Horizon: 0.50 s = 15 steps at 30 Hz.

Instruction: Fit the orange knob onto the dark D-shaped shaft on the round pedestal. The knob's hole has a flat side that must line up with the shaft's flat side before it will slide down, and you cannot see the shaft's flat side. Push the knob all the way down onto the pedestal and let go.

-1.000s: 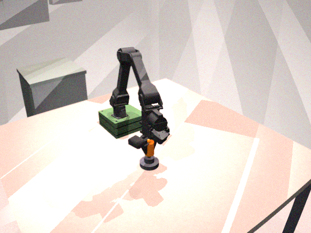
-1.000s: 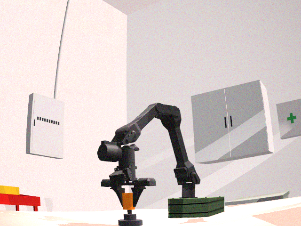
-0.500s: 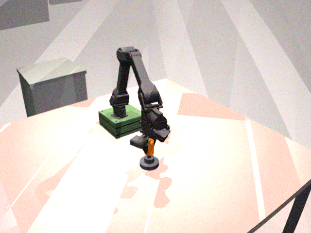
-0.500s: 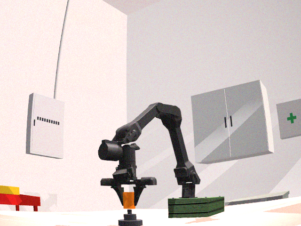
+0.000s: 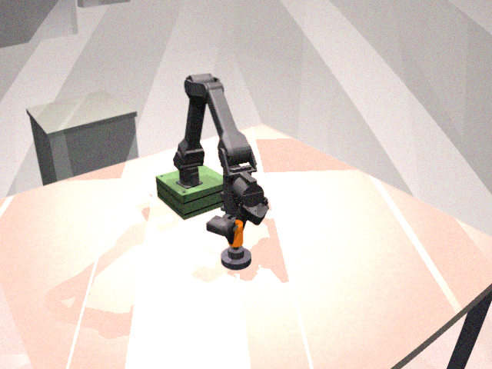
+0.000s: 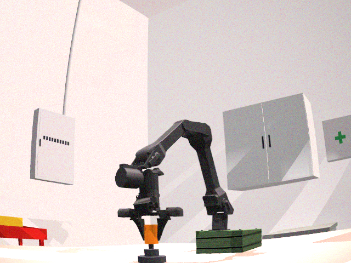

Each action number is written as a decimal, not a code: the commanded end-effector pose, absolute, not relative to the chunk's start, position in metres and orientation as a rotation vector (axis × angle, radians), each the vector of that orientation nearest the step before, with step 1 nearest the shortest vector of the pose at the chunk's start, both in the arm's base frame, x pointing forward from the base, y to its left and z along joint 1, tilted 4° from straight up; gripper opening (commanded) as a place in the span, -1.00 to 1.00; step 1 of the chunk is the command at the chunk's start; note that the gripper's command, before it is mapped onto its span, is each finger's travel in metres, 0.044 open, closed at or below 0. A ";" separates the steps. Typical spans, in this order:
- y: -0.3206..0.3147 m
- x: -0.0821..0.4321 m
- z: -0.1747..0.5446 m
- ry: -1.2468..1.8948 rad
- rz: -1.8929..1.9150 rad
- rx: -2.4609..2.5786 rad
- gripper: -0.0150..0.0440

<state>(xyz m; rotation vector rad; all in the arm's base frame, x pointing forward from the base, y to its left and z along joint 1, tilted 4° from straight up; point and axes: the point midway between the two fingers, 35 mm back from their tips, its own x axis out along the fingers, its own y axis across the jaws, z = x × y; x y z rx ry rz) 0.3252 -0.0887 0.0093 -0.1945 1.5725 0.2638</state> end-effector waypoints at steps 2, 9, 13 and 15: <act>-0.089 0.327 0.009 1.570 0.266 -0.201 -0.49; -0.089 0.328 0.008 1.570 0.266 -0.201 -0.49; -0.089 0.328 0.007 1.571 0.264 -0.199 -0.49; -0.089 0.329 0.006 1.571 0.263 -0.198 -0.49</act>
